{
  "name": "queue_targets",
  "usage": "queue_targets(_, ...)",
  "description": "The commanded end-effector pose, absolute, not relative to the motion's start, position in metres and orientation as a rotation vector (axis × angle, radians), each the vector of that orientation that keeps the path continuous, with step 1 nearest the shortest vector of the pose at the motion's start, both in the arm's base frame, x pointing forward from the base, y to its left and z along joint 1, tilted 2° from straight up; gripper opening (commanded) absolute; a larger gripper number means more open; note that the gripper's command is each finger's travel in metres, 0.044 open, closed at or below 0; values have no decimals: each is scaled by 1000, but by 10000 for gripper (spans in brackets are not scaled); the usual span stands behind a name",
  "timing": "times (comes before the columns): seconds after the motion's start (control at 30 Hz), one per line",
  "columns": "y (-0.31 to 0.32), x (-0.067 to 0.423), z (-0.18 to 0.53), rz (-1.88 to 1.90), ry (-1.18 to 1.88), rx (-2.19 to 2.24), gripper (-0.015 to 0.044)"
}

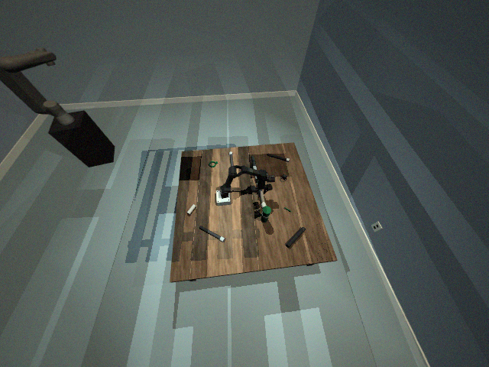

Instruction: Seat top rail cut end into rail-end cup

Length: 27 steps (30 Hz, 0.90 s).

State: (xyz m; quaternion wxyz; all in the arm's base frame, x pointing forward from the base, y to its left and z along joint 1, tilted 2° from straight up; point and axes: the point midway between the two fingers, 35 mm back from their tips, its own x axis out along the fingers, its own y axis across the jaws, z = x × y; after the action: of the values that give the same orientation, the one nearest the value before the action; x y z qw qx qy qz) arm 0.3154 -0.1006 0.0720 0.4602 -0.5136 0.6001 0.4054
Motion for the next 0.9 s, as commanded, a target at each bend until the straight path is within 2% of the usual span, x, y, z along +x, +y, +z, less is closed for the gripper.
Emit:
queue_targets(0.0, -92, 318, 80, 997, 1474, -1265, 367)
queue_targets(0.1, -79, 320, 93, 998, 1473, -1264, 440)
queue_targets(0.37, -65, 321, 112, 998, 1467, -1272, 440)
queue_targets(0.57, -54, 319, 153, 999, 1467, -1272, 440)
queue_targets(0.87, -54, 319, 155, 999, 1467, -1272, 440)
